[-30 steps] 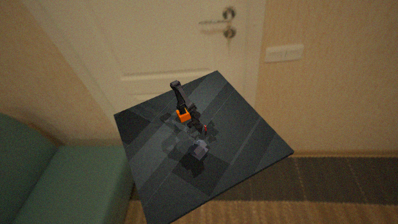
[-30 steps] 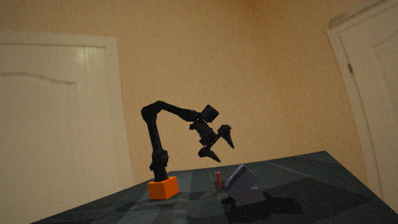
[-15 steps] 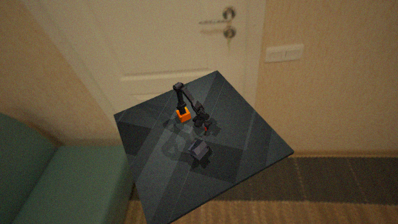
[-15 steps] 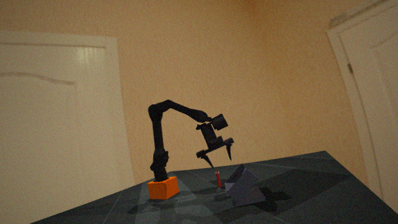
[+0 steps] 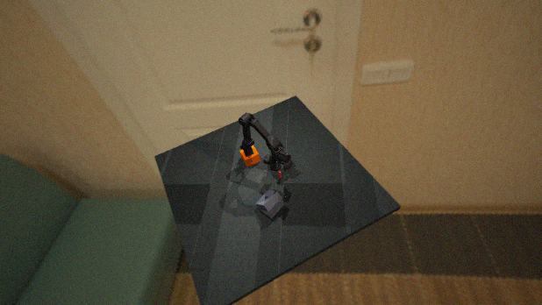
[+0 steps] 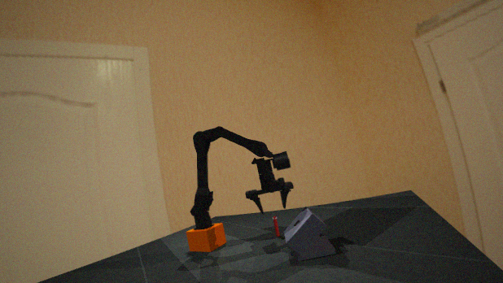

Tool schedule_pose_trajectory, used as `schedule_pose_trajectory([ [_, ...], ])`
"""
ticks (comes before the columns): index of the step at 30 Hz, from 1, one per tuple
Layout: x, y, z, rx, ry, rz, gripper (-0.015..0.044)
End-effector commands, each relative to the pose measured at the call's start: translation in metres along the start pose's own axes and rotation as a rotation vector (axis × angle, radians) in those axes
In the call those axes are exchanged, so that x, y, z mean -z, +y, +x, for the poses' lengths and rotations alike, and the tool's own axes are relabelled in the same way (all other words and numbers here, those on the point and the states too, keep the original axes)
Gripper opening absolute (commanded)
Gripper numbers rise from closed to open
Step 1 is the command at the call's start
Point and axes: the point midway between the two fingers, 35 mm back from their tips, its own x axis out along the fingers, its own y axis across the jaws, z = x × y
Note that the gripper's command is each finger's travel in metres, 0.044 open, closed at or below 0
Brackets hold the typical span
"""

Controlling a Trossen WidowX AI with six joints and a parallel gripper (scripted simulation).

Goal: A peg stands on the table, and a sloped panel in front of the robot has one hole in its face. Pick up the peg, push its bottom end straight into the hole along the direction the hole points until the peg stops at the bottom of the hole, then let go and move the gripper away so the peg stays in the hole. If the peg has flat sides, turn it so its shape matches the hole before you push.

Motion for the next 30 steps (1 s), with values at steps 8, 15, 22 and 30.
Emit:
schedule_pose_trajectory([
  [8, 0.002, 0.0, 0.012, 0.013, 0.009, -0.014, 0.044],
  [15, 0.002, 0.0, 0.024, 0.013, 0.009, -0.014, 0.044],
  [22, 0.003, 0.0, 0.035, 0.013, 0.009, -0.014, 0.044],
  [30, 0.003, 0.0, 0.048, 0.013, 0.009, -0.014, 0.044],
])
